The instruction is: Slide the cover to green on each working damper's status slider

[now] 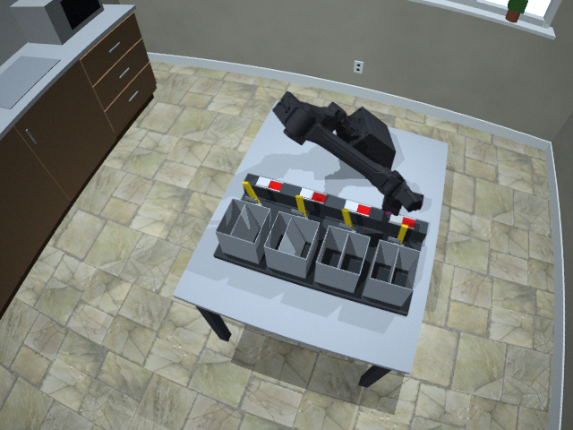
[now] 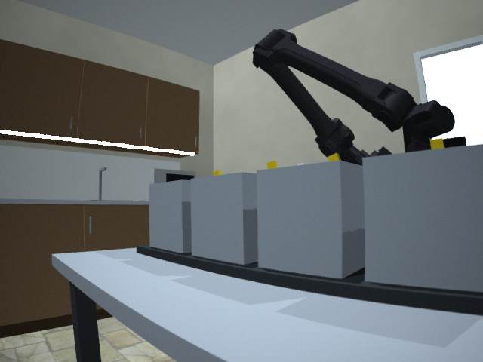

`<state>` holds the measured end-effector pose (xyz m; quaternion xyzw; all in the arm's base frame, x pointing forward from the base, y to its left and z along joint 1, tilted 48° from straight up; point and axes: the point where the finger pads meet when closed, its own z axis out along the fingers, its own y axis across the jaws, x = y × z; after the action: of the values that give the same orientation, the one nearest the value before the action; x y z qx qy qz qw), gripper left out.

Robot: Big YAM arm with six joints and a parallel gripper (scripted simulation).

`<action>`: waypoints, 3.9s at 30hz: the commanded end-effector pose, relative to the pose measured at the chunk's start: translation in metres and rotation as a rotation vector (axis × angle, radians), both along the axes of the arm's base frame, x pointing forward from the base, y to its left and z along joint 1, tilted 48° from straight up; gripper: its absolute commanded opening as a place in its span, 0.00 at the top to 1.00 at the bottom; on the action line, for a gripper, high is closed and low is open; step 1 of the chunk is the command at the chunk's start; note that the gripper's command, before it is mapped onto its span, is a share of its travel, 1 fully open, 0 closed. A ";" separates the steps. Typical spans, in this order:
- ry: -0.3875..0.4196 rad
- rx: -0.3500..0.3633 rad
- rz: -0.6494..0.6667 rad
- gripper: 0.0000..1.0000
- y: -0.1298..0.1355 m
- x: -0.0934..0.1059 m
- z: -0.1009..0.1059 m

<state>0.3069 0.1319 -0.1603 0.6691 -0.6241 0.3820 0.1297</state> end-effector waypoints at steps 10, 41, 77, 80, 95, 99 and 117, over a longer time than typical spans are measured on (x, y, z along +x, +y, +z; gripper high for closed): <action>0.007 -0.009 -0.011 1.00 -0.009 0.002 -0.003; 0.004 -0.006 -0.011 1.00 -0.010 0.002 0.001; 0.010 -0.012 -0.011 1.00 -0.016 0.002 -0.007; 0.011 -0.014 -0.011 1.00 -0.018 0.002 -0.008; 0.010 -0.012 -0.011 1.00 -0.019 0.004 -0.010; 0.010 -0.012 -0.011 1.00 -0.019 0.004 -0.010; 0.009 -0.011 -0.011 1.00 -0.018 0.005 -0.011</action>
<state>0.3103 0.1225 -0.1666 0.6691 -0.6241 0.3821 0.1297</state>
